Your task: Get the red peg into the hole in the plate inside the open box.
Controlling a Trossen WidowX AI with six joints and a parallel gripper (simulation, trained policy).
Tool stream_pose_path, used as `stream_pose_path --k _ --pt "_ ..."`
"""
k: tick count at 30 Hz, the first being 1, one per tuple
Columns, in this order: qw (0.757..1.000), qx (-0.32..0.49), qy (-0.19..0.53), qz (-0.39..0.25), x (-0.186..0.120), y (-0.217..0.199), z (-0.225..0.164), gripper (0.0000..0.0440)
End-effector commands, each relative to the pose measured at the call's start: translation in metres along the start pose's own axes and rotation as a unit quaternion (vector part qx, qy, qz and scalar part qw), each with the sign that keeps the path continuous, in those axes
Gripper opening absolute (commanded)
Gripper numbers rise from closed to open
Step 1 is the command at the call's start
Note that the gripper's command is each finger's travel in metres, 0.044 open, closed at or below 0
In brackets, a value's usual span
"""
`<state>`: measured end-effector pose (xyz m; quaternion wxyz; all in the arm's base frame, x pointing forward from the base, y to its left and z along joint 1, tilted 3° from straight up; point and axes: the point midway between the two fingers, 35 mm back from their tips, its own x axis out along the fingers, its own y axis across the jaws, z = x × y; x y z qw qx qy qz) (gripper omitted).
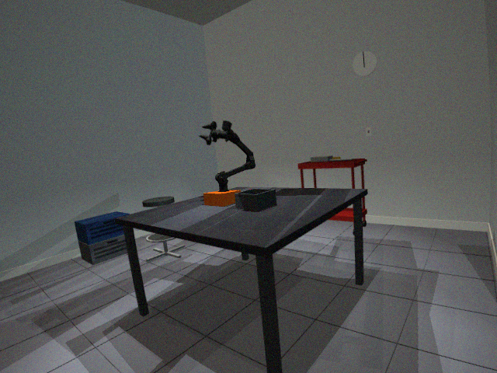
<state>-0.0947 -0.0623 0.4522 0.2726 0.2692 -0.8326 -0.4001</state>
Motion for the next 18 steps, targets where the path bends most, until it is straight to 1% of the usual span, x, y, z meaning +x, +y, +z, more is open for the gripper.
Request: stream_pose_path --k 1,3,10,18 --pt "1.000 -0.011 0.000 -0.010 0.002 -0.004 0.000 0.0416" --pt "0.999 -0.034 0.004 -0.034 0.006 -0.015 -0.001 0.0440" --pt "0.985 -0.106 0.036 -0.128 0.019 -0.058 -0.010 0.0440" --pt "0.952 -0.191 0.085 -0.225 0.023 -0.109 -0.023 0.0440"
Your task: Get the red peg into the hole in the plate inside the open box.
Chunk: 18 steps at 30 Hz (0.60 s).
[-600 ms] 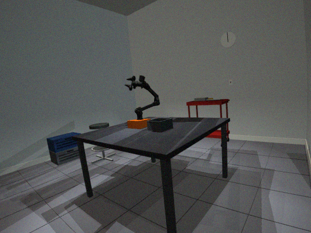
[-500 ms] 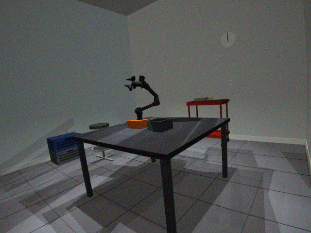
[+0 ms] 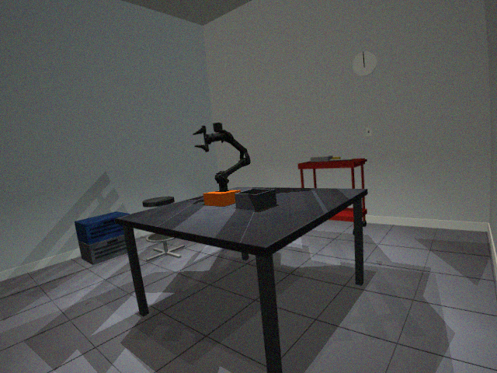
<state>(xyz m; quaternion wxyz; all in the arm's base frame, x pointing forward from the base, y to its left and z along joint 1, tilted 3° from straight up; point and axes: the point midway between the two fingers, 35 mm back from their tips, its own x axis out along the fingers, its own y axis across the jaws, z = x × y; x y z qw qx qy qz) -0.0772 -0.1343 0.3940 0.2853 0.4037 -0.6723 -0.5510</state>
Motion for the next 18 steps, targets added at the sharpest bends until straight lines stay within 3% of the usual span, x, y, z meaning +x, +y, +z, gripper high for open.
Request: stream_pose_path --k 1,9,18 --pt "0.998 -0.048 0.024 -0.046 0.011 -0.020 -0.014 0.0440" --pt "0.978 -0.146 0.089 -0.121 0.020 -0.058 -0.043 0.0440" --pt "0.933 -0.258 0.171 -0.183 0.016 -0.098 -0.076 0.0440"
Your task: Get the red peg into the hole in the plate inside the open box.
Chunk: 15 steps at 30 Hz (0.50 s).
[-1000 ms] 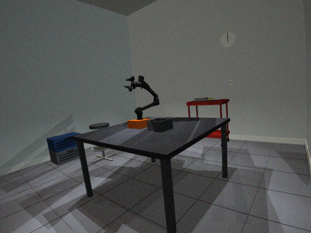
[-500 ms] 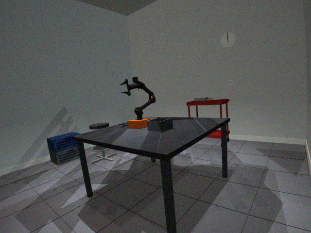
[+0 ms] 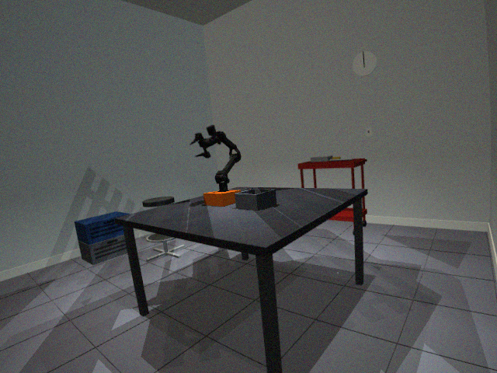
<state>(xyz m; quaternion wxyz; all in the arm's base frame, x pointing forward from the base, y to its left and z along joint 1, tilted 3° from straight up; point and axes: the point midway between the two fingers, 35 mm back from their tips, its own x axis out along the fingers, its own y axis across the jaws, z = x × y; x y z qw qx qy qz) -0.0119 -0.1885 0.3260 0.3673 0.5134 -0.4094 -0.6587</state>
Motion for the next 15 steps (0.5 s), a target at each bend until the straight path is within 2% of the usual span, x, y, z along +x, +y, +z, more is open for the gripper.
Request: stream_pose_path --k 1,8,15 --pt "0.998 -0.056 0.032 -0.026 0.007 -0.009 -0.019 0.0440" --pt "0.982 -0.154 0.096 -0.060 0.010 -0.026 -0.055 0.0440" --pt "0.951 -0.252 0.161 -0.082 0.006 -0.044 -0.090 0.0440"
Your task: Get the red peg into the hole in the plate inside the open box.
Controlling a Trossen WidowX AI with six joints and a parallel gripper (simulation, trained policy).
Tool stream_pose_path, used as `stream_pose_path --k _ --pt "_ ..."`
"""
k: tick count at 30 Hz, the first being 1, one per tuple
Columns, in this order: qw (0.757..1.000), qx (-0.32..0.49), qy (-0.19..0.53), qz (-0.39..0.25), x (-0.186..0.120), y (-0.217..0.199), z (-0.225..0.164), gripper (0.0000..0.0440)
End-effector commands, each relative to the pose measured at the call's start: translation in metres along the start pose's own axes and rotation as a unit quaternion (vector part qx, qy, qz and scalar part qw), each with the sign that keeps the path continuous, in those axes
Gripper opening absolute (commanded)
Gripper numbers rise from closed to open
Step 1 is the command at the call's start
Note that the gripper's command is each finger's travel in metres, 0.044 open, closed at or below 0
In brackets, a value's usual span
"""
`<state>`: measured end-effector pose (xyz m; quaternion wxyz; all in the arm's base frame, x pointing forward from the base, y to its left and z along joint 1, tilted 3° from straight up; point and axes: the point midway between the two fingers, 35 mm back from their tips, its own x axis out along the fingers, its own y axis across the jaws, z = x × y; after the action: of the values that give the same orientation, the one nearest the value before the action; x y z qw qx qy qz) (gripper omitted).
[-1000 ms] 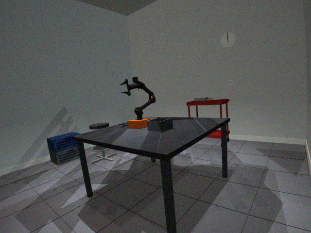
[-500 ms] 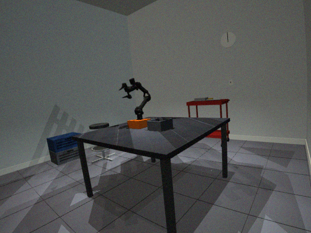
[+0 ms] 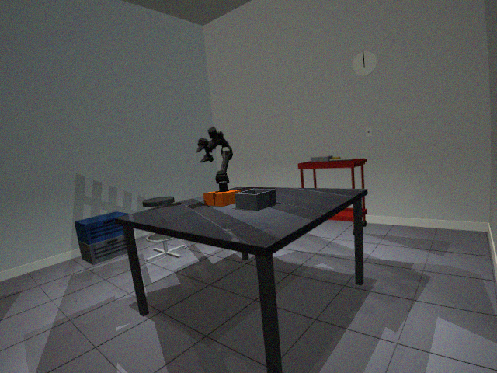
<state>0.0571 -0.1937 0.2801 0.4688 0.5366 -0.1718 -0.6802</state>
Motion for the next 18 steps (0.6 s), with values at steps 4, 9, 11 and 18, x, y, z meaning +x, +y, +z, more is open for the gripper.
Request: stream_pose_path --k 4,9,11,18 --pt "0.992 -0.104 0.064 -0.019 0.004 -0.004 -0.039 0.0440" --pt "0.978 -0.177 0.109 -0.027 0.002 -0.009 -0.068 0.0440" --pt "0.970 -0.206 0.126 -0.029 0.001 -0.012 -0.079 0.0440" --pt "0.933 -0.306 0.186 -0.033 -0.010 -0.024 -0.117 0.0440"
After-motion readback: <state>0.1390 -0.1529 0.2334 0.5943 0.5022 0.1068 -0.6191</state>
